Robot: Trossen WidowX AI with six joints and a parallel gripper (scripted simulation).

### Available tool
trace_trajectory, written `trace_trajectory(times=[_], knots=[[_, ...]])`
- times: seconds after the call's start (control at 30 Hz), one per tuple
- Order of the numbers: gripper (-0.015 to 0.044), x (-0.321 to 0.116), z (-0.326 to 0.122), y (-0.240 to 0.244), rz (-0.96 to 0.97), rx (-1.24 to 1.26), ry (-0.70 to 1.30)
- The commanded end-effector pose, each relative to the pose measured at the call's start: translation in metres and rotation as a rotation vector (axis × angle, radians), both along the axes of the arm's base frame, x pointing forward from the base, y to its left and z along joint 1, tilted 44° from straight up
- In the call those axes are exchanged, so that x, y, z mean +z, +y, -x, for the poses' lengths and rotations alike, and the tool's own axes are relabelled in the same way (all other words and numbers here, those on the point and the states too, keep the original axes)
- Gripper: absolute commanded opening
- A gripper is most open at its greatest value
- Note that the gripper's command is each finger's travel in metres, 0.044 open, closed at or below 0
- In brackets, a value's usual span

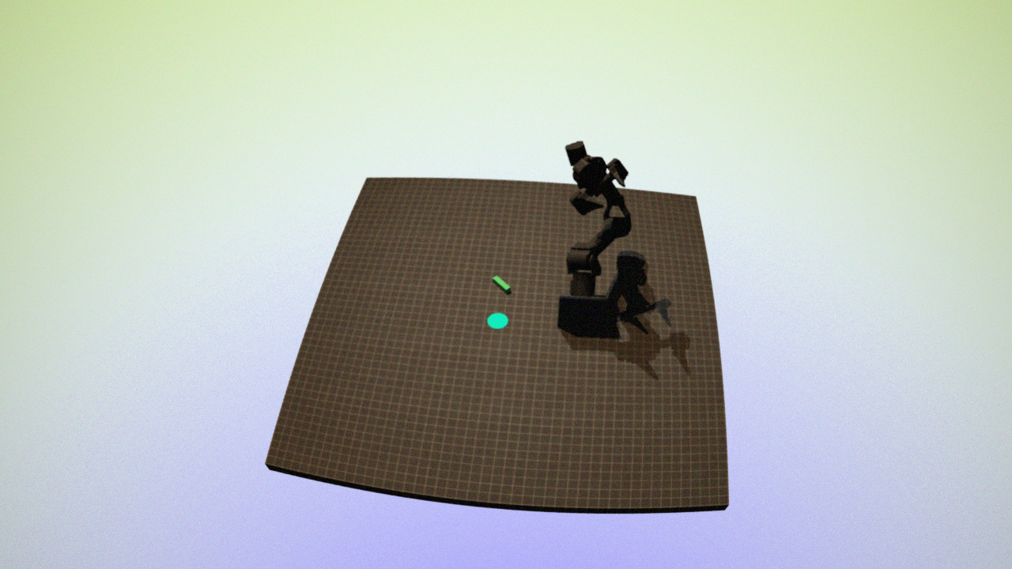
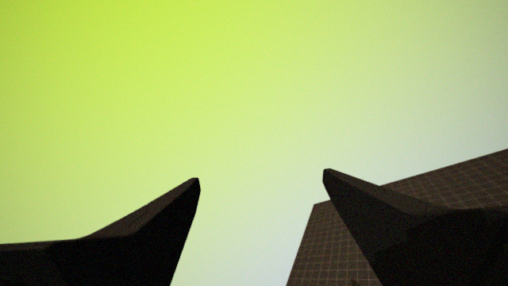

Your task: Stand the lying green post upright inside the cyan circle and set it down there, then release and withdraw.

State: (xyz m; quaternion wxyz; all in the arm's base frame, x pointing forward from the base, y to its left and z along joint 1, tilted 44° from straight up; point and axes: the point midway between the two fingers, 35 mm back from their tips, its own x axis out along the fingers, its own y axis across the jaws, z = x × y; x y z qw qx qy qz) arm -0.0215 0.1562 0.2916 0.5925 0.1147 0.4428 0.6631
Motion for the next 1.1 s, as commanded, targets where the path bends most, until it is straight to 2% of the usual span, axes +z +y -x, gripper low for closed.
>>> trace_trajectory(times=[0.0, 0.17, 0.2, 0.6, 1.07], knots=[[0.0374, -0.001, -0.002, 0.001, 0.006, -0.008, 0.002], [0.0242, -0.016, -0.043, 0.011, 0.154, -0.219, 0.059], [0.0233, -0.020, -0.053, 0.012, 0.188, -0.268, 0.072], [0.0233, -0.072, -0.159, -0.012, 0.587, -0.838, 0.217], [0.0233, -0.123, -0.240, -0.103, 1.055, -1.444, 0.327]])
